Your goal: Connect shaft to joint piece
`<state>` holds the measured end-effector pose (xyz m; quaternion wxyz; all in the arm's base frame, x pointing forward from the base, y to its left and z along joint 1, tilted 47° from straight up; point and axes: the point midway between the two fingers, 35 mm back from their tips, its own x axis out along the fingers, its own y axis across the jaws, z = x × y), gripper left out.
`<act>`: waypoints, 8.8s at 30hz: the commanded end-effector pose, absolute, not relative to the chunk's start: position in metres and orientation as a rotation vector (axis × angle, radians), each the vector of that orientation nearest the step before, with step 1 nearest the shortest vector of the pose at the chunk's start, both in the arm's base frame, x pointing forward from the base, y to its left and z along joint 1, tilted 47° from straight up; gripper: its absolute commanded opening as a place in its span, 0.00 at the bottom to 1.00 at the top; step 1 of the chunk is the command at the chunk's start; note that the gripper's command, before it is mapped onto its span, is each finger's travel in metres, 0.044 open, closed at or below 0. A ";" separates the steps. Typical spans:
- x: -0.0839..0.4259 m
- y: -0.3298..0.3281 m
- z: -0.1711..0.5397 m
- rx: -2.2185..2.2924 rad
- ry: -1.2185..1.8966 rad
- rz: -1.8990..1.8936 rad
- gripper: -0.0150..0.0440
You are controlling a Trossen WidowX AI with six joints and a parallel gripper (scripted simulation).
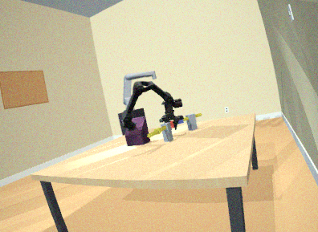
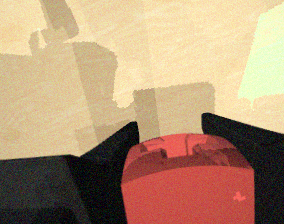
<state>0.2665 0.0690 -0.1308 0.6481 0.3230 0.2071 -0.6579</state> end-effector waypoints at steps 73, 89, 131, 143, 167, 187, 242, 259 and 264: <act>0.273 0.074 -0.121 0.460 0.414 -1.485 0.34; 0.273 0.074 -0.121 0.460 0.414 -1.485 0.95; 0.276 0.119 -0.086 0.348 0.794 -1.303 1.00; 0.276 0.145 -0.063 0.023 1.037 -1.100 1.00; 0.264 0.192 -0.011 -0.622 1.425 -0.618 1.00; 0.266 0.122 0.016 -0.644 1.435 -0.605 1.00; 0.267 0.104 0.005 0.660 0.633 -1.424 1.00; 0.271 0.046 -0.050 0.659 0.630 -1.425 1.00; 0.272 0.054 -0.057 0.660 0.631 -1.424 1.00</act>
